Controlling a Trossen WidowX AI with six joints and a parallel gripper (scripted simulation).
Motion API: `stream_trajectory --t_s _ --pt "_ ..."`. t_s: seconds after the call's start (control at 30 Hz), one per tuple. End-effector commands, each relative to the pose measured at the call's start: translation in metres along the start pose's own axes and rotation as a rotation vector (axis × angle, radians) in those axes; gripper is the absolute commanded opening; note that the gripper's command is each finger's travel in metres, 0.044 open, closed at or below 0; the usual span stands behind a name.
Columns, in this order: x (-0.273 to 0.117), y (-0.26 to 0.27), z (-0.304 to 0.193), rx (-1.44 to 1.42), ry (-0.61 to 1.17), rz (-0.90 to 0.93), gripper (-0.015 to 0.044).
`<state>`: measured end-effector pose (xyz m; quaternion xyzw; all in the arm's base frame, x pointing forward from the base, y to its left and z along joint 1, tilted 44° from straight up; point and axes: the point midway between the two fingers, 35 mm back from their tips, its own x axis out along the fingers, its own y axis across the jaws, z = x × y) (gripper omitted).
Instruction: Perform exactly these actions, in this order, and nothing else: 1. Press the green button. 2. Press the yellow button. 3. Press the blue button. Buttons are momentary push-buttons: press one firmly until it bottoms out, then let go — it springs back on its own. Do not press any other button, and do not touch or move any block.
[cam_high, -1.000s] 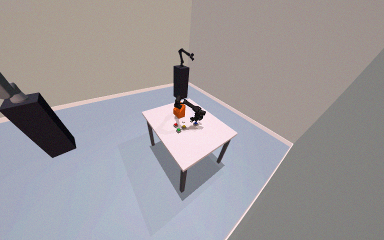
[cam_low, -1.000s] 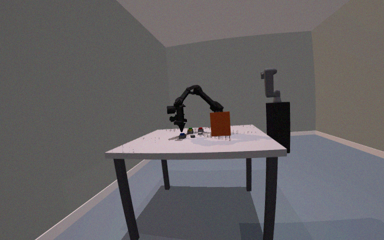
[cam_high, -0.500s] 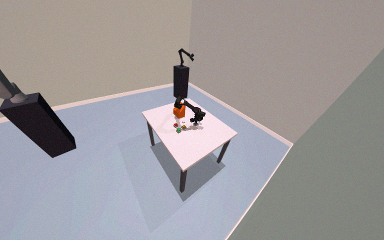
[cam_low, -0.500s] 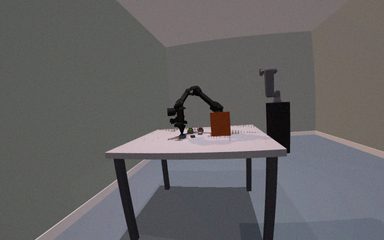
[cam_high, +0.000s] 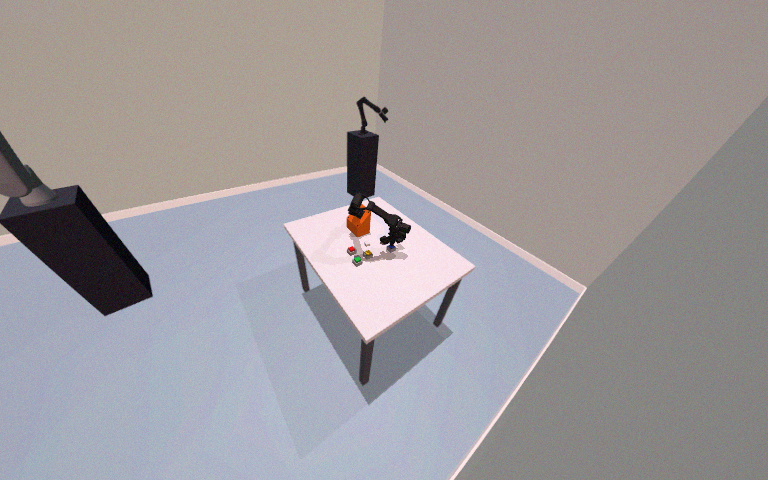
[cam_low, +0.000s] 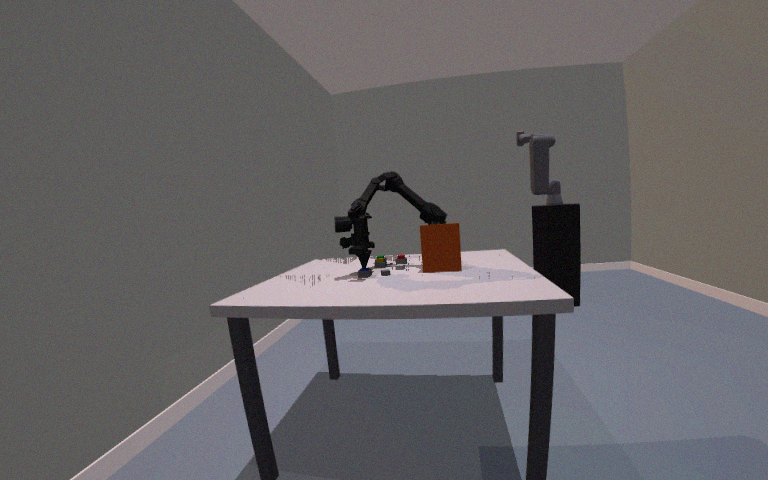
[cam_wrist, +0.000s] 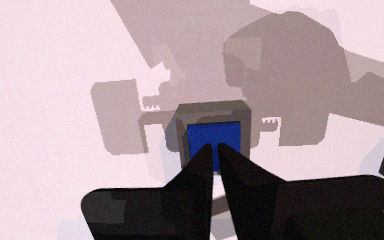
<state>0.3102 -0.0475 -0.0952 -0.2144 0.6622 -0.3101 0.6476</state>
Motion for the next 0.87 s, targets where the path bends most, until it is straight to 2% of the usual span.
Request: stream_trajectory --t_s 0.0,0.1,0.23,0.3,0.57,0.7,0.83 --pt "-0.007 0.0 0.0 -0.002 -0.001 0.0 0.002" --pt "-0.031 0.0 0.0 -0.004 0.0 -0.002 0.002" --pt "-0.033 0.0 0.0 -0.004 0.001 -0.002 0.002" --pt "-0.037 0.01 -0.002 -0.006 -0.001 0.004 0.0072" --pt "-0.09 0.121 -0.054 -0.009 0.001 0.021 0.0283" --pt "-0.097 0.137 -0.069 -0.006 0.002 0.012 0.0387" --pt "-0.097 0.137 -0.069 -0.006 0.002 0.012 0.04"
